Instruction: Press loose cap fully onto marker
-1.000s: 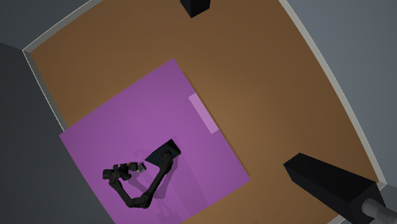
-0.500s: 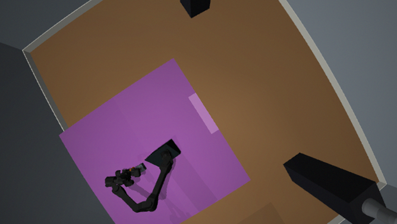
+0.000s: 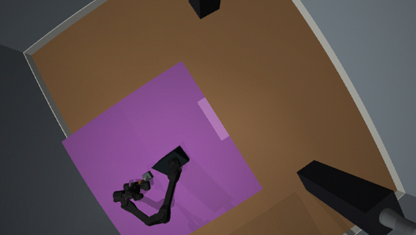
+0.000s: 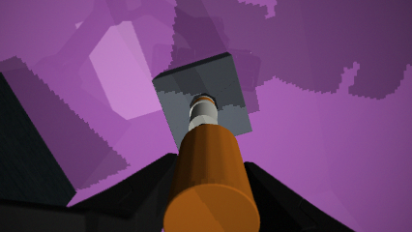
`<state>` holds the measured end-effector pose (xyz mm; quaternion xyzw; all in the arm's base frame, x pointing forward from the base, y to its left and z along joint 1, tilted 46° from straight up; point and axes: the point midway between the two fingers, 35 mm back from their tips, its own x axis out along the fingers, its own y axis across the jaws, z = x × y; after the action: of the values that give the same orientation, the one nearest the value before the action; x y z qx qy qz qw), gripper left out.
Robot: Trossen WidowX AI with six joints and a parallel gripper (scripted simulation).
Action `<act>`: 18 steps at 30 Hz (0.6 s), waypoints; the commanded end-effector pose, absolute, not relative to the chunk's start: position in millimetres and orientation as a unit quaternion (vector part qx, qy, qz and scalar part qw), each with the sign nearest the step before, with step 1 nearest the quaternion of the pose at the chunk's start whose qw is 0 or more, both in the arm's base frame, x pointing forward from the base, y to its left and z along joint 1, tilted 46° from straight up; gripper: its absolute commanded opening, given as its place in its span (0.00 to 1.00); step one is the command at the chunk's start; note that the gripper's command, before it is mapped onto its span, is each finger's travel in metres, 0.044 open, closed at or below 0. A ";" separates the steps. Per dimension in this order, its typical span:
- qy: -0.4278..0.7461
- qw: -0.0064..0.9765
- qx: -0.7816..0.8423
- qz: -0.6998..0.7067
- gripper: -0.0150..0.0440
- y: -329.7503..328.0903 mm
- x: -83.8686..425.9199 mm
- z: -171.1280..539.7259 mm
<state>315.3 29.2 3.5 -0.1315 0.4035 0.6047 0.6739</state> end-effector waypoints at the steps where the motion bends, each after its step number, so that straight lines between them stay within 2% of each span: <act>1: 0.405 0.673 -0.127 0.605 0.25 33.6 312.5 1.4; 18: 0.406 0.673 -0.127 0.605 0.25 49.6 312.3 -14.7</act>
<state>314.1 45.7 -10.7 -0.1318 0.4036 0.6048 0.6737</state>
